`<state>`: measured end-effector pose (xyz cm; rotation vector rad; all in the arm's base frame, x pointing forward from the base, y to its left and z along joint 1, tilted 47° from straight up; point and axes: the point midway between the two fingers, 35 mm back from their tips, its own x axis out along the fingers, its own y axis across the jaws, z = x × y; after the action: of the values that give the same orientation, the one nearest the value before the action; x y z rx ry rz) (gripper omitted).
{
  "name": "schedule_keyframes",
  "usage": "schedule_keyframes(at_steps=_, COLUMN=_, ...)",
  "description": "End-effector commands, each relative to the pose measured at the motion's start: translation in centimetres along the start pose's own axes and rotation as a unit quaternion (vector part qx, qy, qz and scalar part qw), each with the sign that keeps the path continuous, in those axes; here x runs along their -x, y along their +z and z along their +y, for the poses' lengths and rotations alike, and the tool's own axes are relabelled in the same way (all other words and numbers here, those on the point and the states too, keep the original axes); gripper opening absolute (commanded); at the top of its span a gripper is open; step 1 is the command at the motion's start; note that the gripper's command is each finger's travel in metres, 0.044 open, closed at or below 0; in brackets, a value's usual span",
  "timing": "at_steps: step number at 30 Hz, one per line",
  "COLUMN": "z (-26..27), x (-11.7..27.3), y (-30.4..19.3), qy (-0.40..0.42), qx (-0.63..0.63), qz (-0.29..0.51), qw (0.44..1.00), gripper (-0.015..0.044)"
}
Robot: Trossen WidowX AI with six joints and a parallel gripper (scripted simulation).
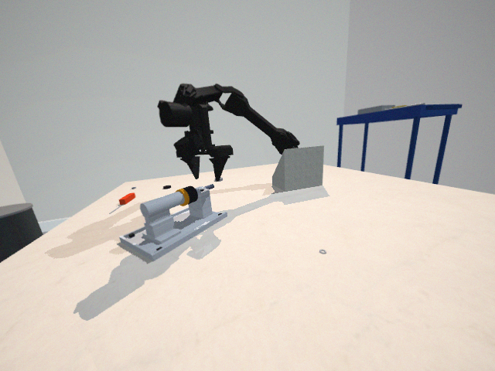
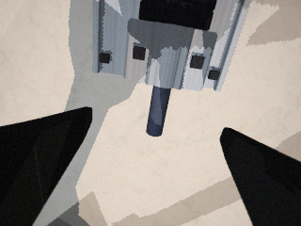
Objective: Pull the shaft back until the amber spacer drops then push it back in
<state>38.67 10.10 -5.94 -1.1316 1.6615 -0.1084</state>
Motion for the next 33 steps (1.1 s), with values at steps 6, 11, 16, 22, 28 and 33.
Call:
schedule_keyframes(at_steps=6, z=0.0, x=0.0, y=-0.1, qy=-0.002, qx=0.004, qz=0.001, qw=1.000, gripper=0.0440)
schedule_keyframes(at_steps=11, z=0.0, x=0.0, y=-0.1, qy=-0.002, qx=0.004, qz=0.001, qw=1.000, gripper=0.0440)
schedule_keyframes(at_steps=16, z=0.0, x=0.0, y=-0.1, qy=-0.002, qx=0.004, qz=0.001, qw=1.000, gripper=0.0440)
schedule_keyframes(at_steps=22, z=0.3, x=-0.7, y=0.0, qy=0.040, qx=-0.264, qz=-0.053, qw=0.962, gripper=0.0440)
schedule_keyframes(at_steps=28, z=0.8, x=-1.4, y=-0.3, qy=0.125, qx=-0.580, qz=-0.098, qw=0.799, gripper=0.0440)
schedule_keyframes(at_steps=33, z=1.1, x=-1.7, y=-1.2, qy=0.209, qx=-0.777, qz=-0.102, qw=0.585, gripper=0.0440)
